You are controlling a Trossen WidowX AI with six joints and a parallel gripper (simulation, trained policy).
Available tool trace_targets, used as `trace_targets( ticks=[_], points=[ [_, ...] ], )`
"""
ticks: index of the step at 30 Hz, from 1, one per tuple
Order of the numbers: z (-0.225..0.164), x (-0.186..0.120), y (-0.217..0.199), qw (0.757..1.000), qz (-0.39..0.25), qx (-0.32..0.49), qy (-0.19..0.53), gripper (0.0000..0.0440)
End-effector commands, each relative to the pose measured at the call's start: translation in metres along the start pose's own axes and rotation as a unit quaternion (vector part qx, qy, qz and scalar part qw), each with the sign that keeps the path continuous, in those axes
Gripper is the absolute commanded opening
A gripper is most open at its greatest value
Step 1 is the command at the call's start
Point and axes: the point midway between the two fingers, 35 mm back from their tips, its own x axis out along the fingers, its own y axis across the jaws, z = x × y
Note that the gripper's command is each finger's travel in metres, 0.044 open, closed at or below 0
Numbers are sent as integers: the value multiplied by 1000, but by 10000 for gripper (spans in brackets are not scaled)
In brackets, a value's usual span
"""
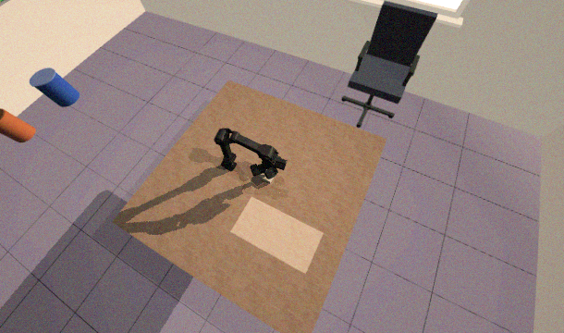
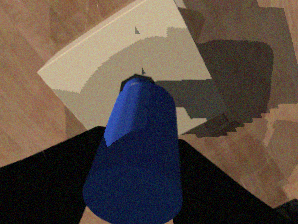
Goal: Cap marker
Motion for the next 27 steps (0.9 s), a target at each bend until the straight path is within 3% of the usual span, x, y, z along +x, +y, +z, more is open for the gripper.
trace_targets(
  ticks=[1, 27],
  points=[
    [-5, 17, -6, 1000, -18, -13, 18, 50],
    [4, 25, -6, 999, -12, -51, -4, 89]
  ],
)
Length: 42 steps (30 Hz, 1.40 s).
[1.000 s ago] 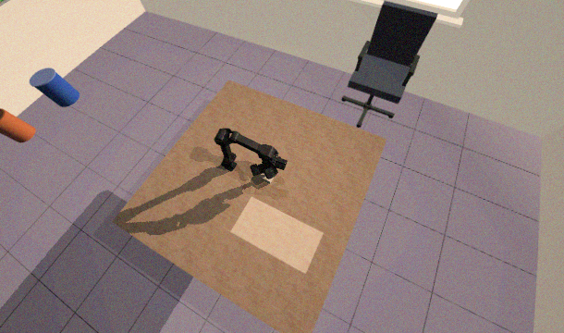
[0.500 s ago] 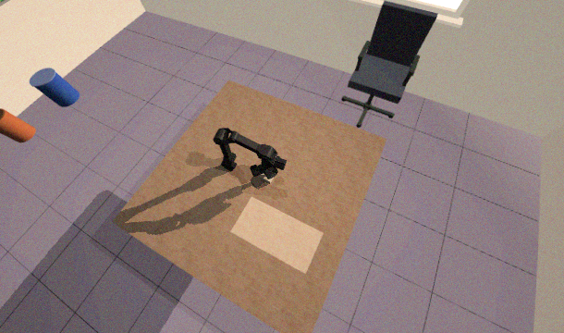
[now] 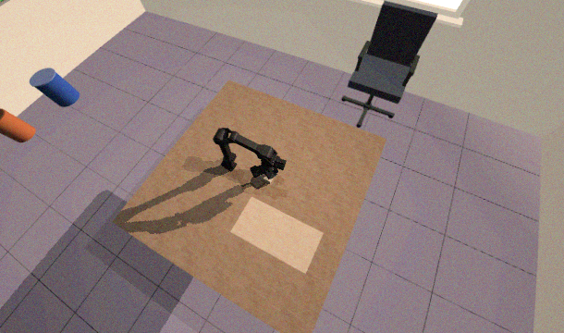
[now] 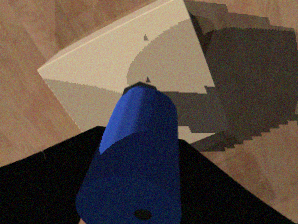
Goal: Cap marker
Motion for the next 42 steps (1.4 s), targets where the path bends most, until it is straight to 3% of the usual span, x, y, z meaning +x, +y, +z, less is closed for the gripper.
trace_targets(
  ticks=[1, 33, 38, 42],
  points=[
    [2, 18, -7, 1000, -20, -8, 6, 91],
    [12, 22, -10, 997, -12, -67, -27, 150],
    [4, 23, -15, 997, -16, -75, -15, 204],
    [1, 22, -17, 997, -13, -80, -15, 292]
  ],
)
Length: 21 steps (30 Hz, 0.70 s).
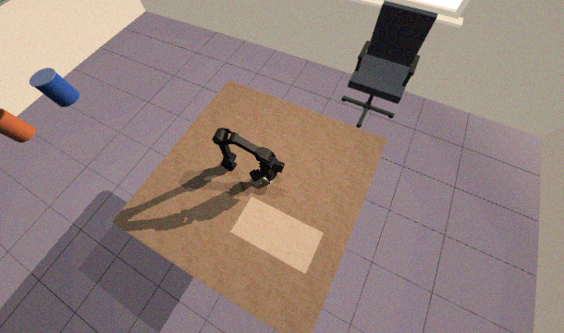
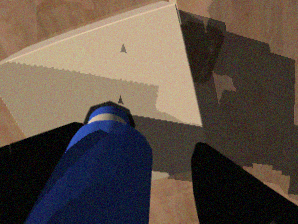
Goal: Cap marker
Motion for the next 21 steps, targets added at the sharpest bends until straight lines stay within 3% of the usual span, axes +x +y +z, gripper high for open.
trace_targets(
  ticks=[1, 6, 21],
  points=[
    [-6, 2, -5, 1000, -4, -6, 5, 318],
    [-8, -2, -6, 1000, 4, -15, -5, 440],
    [-6, -47, -3, 997, 37, -25, -57, 440]
  ],
)
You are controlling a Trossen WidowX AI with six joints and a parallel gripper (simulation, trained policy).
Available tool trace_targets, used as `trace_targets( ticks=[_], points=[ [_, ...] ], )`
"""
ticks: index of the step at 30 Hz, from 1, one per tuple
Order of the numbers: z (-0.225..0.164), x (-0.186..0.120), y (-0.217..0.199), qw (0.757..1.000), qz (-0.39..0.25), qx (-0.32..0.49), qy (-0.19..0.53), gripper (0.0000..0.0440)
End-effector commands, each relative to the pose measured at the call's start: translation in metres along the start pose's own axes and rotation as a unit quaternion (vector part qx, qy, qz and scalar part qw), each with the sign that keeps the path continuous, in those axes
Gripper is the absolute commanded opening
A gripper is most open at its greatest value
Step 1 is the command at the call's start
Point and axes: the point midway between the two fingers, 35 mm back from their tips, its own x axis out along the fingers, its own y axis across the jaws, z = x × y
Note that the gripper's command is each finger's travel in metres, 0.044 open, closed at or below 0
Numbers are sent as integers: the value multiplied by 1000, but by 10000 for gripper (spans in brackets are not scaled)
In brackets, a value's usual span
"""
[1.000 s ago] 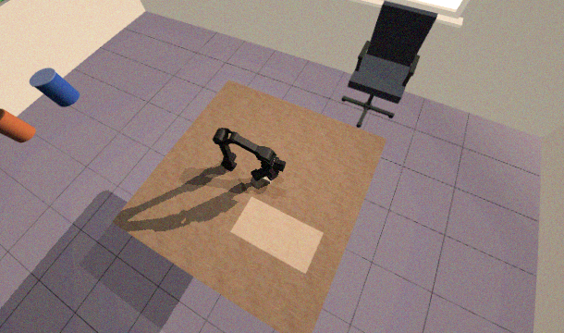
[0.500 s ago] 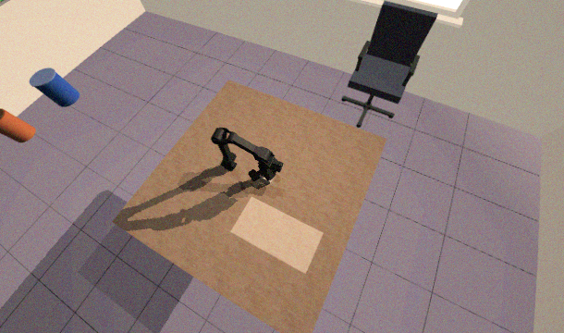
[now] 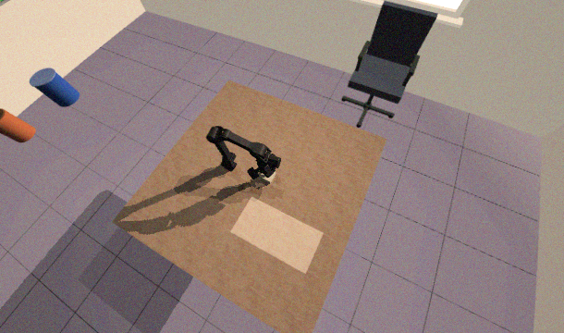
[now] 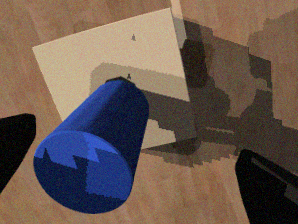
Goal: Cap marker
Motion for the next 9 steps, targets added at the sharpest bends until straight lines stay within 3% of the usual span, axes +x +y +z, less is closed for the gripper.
trace_targets(
  ticks=[1, 9],
  points=[
    [3, -17, 2, 1000, 11, -6, -16, 440],
    [3, -36, 2, 999, 24, -16, -35, 440]
  ],
)
